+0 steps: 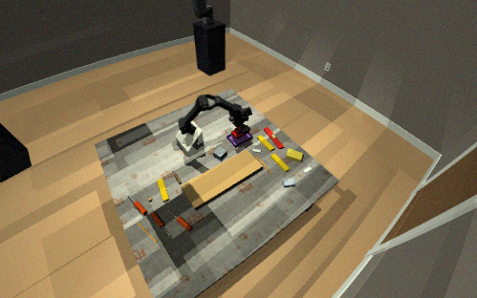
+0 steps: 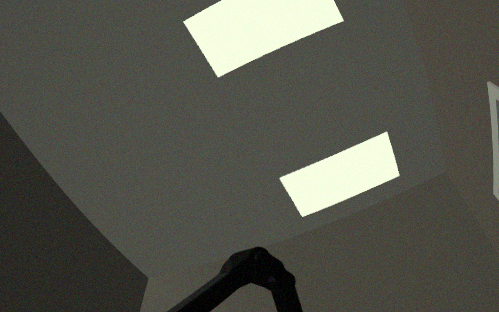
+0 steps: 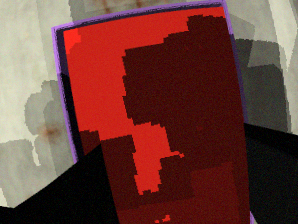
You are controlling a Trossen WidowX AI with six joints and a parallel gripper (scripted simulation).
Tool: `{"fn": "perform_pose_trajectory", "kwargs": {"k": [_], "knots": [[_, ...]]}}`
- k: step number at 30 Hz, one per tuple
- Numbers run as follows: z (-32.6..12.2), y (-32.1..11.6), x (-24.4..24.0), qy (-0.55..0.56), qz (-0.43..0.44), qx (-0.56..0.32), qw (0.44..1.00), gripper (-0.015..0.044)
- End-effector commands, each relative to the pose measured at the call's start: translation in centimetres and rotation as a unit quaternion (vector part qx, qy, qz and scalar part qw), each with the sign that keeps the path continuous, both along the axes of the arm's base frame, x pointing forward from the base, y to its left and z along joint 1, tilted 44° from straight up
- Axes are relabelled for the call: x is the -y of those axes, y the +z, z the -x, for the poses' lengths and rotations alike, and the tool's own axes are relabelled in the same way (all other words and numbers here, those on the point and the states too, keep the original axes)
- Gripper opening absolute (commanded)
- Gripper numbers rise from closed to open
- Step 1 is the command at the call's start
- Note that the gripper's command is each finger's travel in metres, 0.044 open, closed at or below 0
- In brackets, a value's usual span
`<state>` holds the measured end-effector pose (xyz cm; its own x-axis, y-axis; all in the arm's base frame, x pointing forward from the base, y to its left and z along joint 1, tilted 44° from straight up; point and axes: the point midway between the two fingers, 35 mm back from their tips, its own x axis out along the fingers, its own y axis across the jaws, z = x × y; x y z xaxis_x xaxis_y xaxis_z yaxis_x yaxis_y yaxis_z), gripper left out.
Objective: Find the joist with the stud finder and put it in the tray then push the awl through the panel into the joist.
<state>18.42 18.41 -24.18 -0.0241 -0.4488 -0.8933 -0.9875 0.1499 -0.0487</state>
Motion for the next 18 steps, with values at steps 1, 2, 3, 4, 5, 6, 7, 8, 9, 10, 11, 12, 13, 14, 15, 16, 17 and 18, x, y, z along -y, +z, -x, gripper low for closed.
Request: {"fn": "perform_pose_trajectory", "kwargs": {"k": [1,2,3,4,5,6,7,8,9,10,11,12,13,14,15,16,17,18], "knots": [[0.0,-0.8,0.7,0.003,-0.001,0.002,1.000,0.0000],[0.0,-1.0,0.9,0.003,-0.001,0.002,1.000,0.0000],[0.0,-1.2,1.1,0.003,0.000,0.002,1.000,0.0000],[0.0,-1.3,1.3,0.003,0.000,0.002,1.000,0.0000],[0.1,-1.5,1.5,0.003,0.000,0.002,1.000,0.0000],[0.1,-1.7,1.7,0.003,0.000,0.002,1.000,0.0000],[0.1,-1.9,1.8,0.003,0.000,0.002,1.000,0.0000],[0.1,-2.0,2.0,0.003,0.000,0.002,1.000,0.0000],[0.2,-2.2,2.2,0.003,0.000,0.002,1.000,0.0000],[0.2,-2.2,2.2,0.003,0.000,0.002,1.000,0.0000],[0.2,-2.2,2.2,0.003,0.000,0.002,1.000,0.0000],[0.2,-2.3,2.3,0.003,0.000,0.002,1.000,0.0000],[0.2,-2.3,2.3,0.003,0.000,0.002,1.000,0.0000],[0.2,-2.4,2.4,0.003,0.000,0.002,1.000,0.0000],[0.2,-2.5,2.5,0.003,0.000,0.002,1.000,0.0000],[0.2,-2.7,2.6,0.003,0.000,0.002,1.000,0.0000],[0.2,-2.8,2.8,0.003,0.000,0.003,1.000,0.0000],[0.2,-2.9,2.9,0.003,0.000,0.003,1.000,0.0000]]}}
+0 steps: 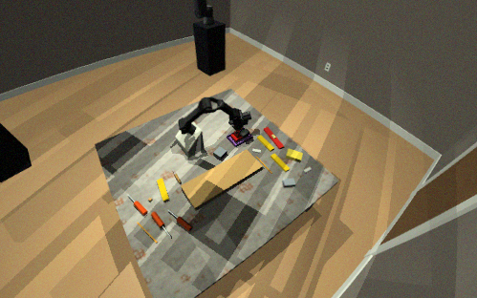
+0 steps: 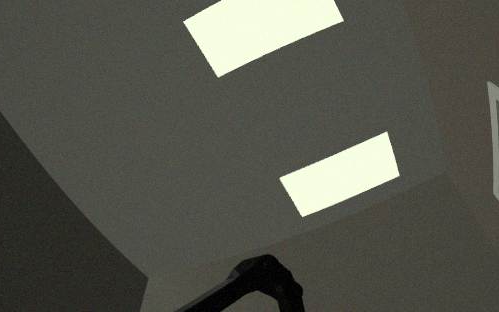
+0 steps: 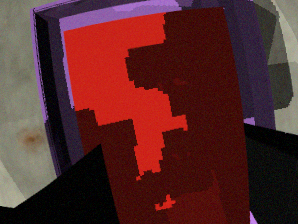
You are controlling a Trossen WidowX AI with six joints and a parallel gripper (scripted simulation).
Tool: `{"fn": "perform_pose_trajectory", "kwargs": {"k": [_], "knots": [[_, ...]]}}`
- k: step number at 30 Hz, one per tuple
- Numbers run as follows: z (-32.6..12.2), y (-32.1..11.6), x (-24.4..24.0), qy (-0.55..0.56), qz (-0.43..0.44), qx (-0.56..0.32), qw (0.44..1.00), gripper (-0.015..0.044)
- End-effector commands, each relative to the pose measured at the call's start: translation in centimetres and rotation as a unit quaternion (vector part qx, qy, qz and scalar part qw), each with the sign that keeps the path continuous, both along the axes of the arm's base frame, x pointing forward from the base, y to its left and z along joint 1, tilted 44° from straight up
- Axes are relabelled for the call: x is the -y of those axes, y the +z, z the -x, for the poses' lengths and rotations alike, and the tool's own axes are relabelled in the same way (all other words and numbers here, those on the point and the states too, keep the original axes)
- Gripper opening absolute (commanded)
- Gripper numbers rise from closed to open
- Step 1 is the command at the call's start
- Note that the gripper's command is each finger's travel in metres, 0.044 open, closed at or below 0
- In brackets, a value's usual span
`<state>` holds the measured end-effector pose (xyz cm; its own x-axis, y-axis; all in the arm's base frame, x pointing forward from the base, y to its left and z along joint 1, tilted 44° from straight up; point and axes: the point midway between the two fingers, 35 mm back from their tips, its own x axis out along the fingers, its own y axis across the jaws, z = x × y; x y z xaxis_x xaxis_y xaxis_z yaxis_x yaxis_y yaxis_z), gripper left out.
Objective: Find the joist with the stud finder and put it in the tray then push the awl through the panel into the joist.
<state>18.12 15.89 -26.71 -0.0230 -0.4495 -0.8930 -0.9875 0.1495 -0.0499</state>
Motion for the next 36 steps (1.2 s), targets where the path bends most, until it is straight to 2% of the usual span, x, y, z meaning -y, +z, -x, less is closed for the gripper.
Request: {"fn": "perform_pose_trajectory", "kwargs": {"k": [1,7,19,24,29,31,32,36], "knots": [[-0.1,-0.5,0.5,0.002,0.000,0.002,1.000,0.0000],[0.0,-0.9,0.9,0.002,0.000,0.002,1.000,0.0000],[0.1,-0.7,0.8,0.000,0.002,-0.001,1.000,0.0315],[-0.4,1.9,-2.0,0.000,0.000,-0.001,1.000,0.0440],[-0.4,6.3,-5.8,0.000,0.000,-0.002,1.000,0.0440],[-0.4,6.3,-5.8,0.000,0.000,-0.002,1.000,0.0440],[-0.8,4.9,-4.8,0.003,-0.004,0.003,1.000,0.0440],[-3.1,6.8,-3.7,-0.026,-0.012,0.015,0.999,0.0440]]}}
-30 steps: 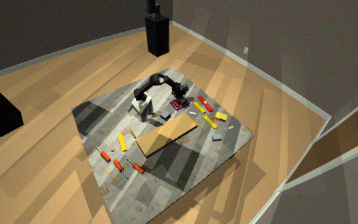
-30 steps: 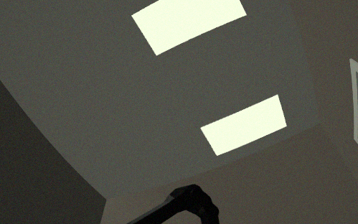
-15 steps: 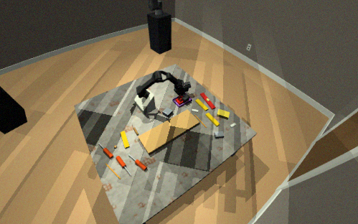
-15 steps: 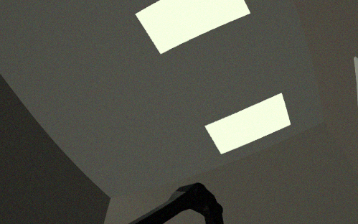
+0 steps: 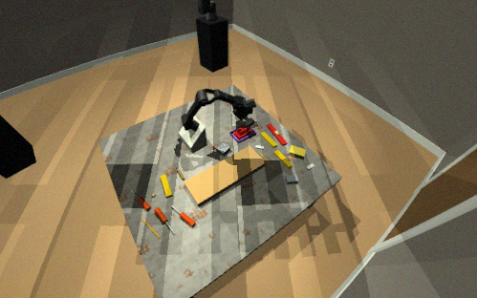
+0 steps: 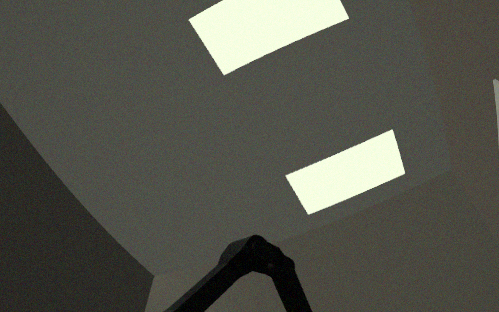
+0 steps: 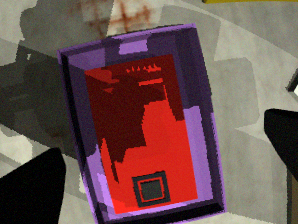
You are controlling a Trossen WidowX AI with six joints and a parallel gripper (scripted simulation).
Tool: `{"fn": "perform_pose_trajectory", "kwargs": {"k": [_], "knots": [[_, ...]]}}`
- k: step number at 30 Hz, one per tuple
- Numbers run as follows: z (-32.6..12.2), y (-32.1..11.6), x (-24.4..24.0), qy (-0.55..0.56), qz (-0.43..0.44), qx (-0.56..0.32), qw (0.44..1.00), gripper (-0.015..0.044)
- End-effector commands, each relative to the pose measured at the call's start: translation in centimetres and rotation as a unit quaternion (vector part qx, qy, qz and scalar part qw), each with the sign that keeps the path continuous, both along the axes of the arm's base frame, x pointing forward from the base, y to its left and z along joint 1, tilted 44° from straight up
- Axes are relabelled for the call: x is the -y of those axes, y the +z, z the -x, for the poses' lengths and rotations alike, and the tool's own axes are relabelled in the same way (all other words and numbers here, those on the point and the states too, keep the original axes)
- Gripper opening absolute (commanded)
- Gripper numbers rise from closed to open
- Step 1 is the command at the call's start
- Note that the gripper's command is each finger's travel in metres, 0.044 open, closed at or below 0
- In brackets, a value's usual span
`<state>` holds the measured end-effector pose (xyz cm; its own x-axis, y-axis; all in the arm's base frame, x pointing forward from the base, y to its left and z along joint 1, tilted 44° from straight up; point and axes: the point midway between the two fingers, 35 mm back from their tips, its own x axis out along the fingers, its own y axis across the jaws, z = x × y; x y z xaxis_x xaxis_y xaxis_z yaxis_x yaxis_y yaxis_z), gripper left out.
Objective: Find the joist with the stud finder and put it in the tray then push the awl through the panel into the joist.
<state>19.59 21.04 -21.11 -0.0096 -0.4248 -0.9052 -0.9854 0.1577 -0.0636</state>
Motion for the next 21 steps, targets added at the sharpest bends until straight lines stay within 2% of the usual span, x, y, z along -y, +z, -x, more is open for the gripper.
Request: {"fn": "perform_pose_trajectory", "kwargs": {"k": [1,12,21], "knots": [[-2.7,2.0,2.1,-0.036,-0.001,0.011,0.999,0.0440],[-12.2,11.3,12.4,-0.205,-0.015,0.113,0.972,0.0440],[-14.6,18.8,23.7,-0.349,0.002,0.207,0.914,0.0440]]}}
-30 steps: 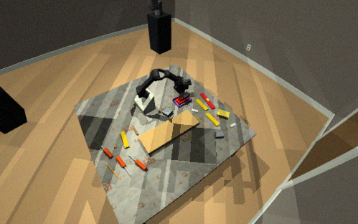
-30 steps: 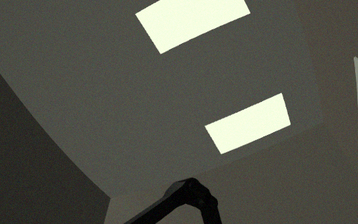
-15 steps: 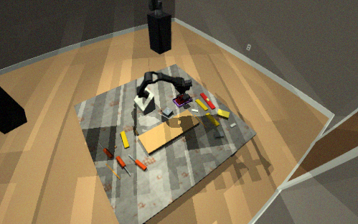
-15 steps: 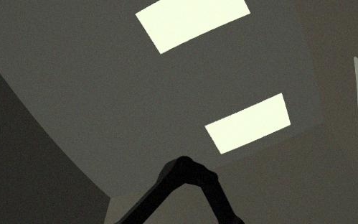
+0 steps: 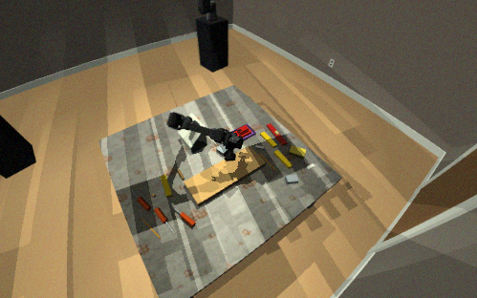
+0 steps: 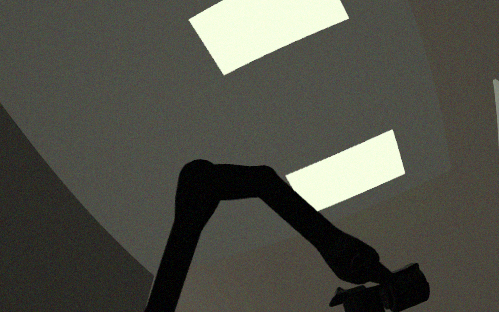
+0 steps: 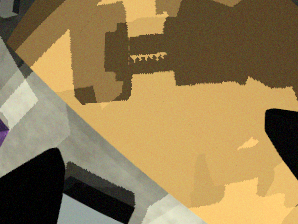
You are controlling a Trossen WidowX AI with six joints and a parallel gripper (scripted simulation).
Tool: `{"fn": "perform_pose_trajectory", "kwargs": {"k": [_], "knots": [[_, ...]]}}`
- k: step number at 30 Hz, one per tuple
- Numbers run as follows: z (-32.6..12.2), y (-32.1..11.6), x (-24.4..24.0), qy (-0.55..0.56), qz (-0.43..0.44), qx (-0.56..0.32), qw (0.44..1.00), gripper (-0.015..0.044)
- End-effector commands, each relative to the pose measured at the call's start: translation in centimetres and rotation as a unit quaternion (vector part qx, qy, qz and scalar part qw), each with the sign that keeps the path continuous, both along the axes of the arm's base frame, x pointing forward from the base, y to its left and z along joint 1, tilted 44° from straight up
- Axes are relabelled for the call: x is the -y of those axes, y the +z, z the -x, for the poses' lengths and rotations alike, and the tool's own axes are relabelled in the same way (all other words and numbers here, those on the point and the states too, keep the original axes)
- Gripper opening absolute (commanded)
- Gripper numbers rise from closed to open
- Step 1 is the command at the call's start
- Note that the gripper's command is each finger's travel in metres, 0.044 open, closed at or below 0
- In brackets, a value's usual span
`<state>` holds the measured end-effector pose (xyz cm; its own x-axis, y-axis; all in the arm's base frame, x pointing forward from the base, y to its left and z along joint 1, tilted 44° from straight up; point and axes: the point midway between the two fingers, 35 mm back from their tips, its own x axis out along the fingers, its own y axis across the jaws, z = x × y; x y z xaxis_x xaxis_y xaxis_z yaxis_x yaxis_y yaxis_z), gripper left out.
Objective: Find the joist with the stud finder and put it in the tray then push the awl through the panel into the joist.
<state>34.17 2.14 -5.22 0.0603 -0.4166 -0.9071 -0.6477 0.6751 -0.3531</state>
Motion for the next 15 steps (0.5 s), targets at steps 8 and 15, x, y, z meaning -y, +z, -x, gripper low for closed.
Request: {"fn": "perform_pose_trajectory", "kwargs": {"k": [8,15], "knots": [[2.6,9.3,15.2,-0.201,0.056,0.100,0.973,0.0440],[8.5,14.7,23.0,-0.316,0.115,0.143,0.931,0.0440]]}}
